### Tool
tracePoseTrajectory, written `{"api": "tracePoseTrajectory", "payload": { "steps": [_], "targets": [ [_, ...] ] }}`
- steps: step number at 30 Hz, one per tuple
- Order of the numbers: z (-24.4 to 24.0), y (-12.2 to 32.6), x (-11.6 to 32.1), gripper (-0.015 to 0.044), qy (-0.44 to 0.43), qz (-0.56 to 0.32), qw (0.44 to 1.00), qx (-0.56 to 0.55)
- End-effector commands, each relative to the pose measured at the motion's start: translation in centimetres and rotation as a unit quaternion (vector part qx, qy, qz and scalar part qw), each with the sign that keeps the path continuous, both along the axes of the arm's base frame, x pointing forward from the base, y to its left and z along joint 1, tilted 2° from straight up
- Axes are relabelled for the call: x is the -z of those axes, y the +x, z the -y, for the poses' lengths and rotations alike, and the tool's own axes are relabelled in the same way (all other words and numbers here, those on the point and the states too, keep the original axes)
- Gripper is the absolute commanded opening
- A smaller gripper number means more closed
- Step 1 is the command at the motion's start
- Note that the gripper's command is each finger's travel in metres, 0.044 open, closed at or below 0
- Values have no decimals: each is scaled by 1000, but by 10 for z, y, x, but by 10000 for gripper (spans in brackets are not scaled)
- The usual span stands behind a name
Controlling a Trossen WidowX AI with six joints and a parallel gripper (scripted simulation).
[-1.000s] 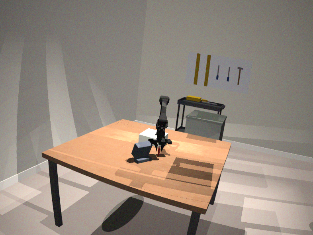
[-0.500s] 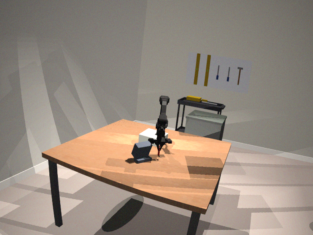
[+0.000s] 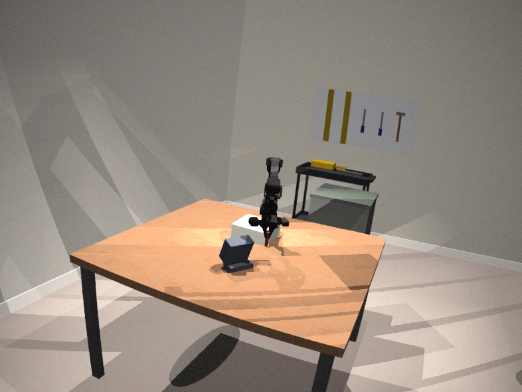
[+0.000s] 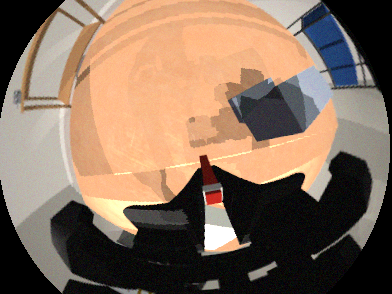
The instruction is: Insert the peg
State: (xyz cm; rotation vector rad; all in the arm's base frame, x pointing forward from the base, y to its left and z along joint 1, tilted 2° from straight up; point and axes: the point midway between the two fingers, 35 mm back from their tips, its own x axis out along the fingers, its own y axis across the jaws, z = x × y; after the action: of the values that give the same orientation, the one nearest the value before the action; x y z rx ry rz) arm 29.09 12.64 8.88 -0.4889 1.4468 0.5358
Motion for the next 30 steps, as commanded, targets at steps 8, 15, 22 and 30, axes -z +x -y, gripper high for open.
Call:
{"api": "tracePoseTrajectory", "payload": {
  "steps": [8,15,22,30],
  "targets": [
    [4,2,-5,0,9,-10,999,29],
    [9,4,-3,0,24,-26,997,66],
    [15,6,-1,0,38,-42,993,103],
    [20,9,2,0,54,-61,986,145]
  ]
}}
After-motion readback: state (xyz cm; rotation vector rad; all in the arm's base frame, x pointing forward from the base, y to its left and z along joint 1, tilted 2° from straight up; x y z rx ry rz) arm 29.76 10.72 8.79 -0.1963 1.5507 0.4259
